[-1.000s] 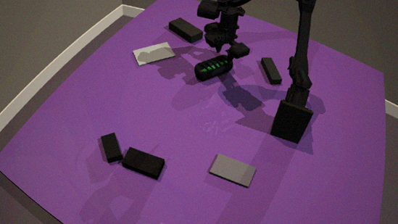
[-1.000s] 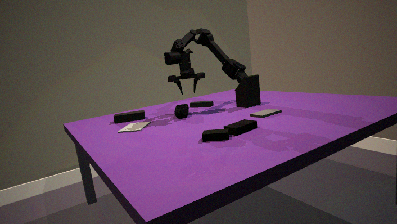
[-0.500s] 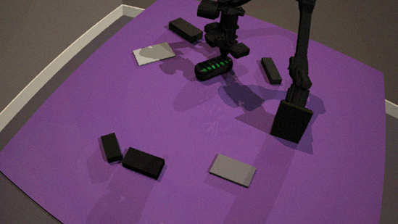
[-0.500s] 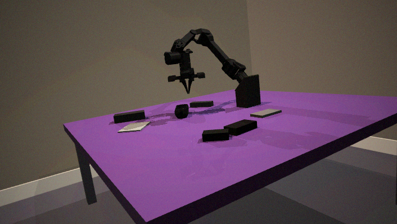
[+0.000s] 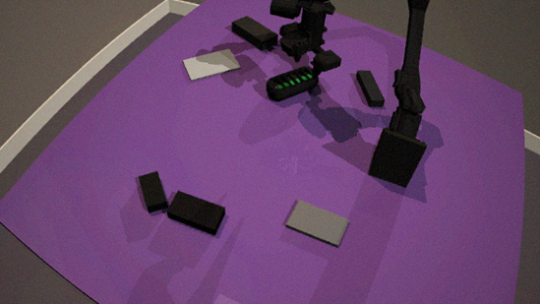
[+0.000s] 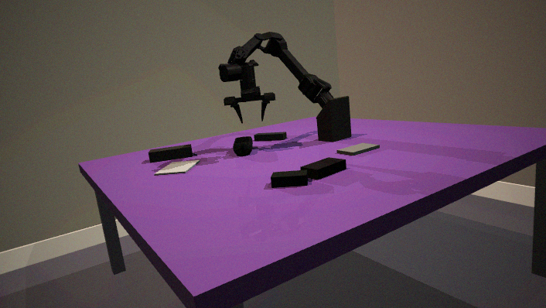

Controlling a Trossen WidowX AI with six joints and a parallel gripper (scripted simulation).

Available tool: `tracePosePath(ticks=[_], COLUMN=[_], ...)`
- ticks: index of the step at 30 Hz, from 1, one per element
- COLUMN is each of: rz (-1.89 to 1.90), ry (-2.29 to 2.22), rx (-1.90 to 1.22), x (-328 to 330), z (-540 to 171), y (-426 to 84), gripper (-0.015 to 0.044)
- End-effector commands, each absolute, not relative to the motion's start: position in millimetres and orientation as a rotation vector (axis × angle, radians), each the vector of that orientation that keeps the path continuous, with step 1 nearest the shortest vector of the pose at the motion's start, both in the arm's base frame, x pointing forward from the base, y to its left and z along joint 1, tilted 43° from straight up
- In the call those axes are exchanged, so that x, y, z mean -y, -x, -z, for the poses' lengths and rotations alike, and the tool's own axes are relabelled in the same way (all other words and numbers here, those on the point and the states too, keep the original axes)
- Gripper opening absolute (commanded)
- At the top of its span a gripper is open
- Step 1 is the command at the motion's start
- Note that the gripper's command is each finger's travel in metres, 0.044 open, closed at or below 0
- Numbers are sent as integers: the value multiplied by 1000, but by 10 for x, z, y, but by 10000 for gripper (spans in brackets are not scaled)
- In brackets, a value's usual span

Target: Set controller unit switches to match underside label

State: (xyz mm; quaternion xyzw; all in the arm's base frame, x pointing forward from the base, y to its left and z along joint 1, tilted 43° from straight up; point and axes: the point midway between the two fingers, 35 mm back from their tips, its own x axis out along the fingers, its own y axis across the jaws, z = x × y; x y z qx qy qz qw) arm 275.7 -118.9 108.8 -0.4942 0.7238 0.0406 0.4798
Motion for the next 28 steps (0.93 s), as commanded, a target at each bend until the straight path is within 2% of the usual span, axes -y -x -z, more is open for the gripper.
tracePosePath(ticks=[1,3,11,20,28], rz=[-99,-99,-104,-104,-104], ry=[1206,1206,1203,1203,1203], rx=[-1766,-1766,-1766,-1766,-1766], x=[1189,1189,662,648,648], z=[-1089,-1089,-1653,-1670,-1670], y=[-2758,-2758,-2808,-2806,-2806], gripper=[440,440,230,0,0])
